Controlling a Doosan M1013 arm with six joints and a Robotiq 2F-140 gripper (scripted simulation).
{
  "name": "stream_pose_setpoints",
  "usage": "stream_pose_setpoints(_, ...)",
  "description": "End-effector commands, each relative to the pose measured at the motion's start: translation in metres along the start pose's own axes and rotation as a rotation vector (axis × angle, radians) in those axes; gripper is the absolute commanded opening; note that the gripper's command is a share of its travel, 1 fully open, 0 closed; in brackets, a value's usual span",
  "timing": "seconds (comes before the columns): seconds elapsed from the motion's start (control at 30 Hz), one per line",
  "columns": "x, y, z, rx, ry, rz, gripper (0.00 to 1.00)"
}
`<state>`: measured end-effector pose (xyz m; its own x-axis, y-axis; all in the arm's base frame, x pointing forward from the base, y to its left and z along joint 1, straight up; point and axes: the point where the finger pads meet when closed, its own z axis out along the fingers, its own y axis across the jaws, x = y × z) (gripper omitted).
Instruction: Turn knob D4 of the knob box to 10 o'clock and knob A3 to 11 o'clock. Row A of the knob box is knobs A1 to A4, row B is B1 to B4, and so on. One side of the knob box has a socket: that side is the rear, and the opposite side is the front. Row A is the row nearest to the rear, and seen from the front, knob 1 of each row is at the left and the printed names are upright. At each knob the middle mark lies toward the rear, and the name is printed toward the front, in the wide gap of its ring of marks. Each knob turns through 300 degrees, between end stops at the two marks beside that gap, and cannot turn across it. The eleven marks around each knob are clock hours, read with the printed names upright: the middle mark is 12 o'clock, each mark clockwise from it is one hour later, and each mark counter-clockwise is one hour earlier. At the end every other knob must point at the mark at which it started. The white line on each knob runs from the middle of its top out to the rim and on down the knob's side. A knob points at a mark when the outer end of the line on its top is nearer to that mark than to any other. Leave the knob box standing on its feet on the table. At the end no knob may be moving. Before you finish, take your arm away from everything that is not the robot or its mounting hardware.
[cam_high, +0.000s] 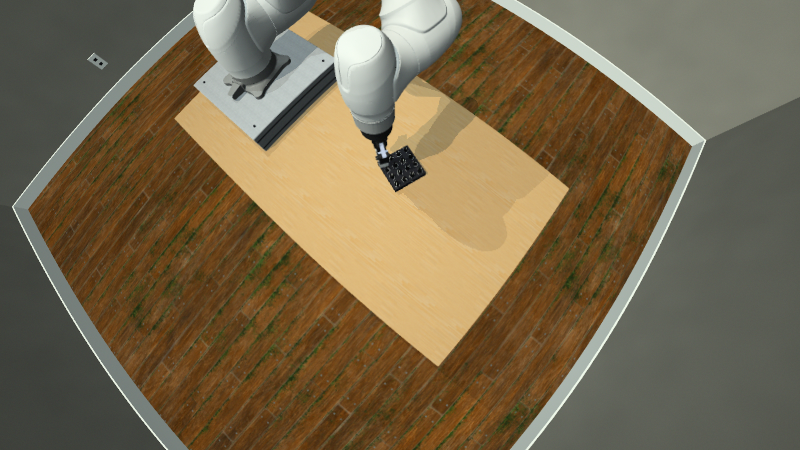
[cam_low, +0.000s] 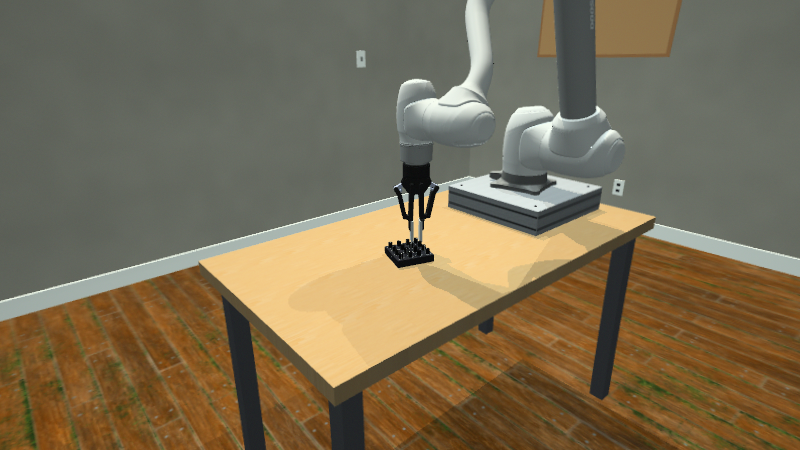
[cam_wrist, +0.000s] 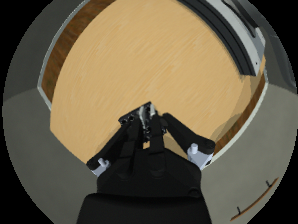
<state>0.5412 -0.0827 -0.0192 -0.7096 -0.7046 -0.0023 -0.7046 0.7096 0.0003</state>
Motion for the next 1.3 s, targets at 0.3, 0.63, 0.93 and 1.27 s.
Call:
stream_pose_setpoints(0.3, 0.0000, 0.0000, -0.0001, 0.000, 0.000, 0.000, 0.05)
stream_pose_setpoints(0.63, 0.0000, 0.0000, -0.0001, 0.000, 0.000, 0.000, 0.05)
stream_pose_setpoints(0.93, 0.0000, 0.0000, -0.0001, 0.000, 0.000, 0.000, 0.05)
stream_pose_setpoints(1.27, 0.0000, 0.0000, -0.0001, 0.000, 0.000, 0.000, 0.05)
